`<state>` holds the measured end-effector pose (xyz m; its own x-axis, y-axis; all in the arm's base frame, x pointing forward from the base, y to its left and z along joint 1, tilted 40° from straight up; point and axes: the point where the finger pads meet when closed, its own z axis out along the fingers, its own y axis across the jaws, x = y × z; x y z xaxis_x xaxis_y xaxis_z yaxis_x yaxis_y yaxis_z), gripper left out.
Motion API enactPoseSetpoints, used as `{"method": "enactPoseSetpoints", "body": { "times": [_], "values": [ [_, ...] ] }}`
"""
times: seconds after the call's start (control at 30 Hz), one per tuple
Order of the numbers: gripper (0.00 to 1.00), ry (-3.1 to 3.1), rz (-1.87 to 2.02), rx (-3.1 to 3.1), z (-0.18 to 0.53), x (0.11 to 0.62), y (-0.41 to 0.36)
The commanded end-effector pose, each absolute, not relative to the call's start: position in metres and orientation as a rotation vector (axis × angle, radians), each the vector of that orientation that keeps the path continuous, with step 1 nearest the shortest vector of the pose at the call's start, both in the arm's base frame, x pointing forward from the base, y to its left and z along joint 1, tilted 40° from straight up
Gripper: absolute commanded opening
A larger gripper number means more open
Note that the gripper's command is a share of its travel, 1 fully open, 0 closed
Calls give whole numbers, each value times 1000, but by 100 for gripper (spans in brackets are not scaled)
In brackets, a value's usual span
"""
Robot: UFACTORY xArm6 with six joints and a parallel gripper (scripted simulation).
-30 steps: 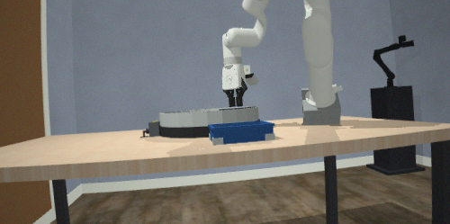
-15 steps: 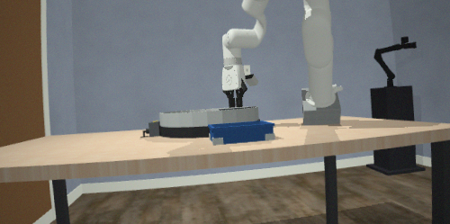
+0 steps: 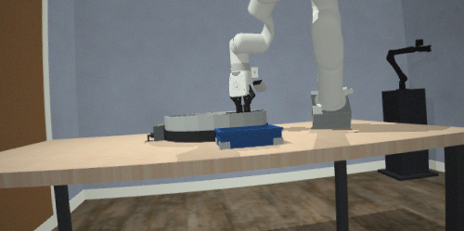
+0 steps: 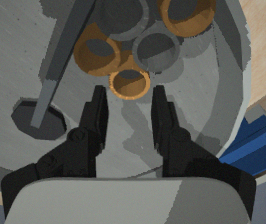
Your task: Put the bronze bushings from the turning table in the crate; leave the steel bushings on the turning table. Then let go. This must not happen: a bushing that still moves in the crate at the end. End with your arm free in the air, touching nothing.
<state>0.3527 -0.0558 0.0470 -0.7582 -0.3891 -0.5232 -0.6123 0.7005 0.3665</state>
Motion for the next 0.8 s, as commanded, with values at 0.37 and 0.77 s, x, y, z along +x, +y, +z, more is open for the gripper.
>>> {"method": "enactPoseSetpoints", "body": {
  "times": [0.37, 0.77],
  "values": [
    [40, 2500, 744, -775, 46, 354, -55],
    [40, 2500, 744, -775, 33, 358, -45]
  ]
}}
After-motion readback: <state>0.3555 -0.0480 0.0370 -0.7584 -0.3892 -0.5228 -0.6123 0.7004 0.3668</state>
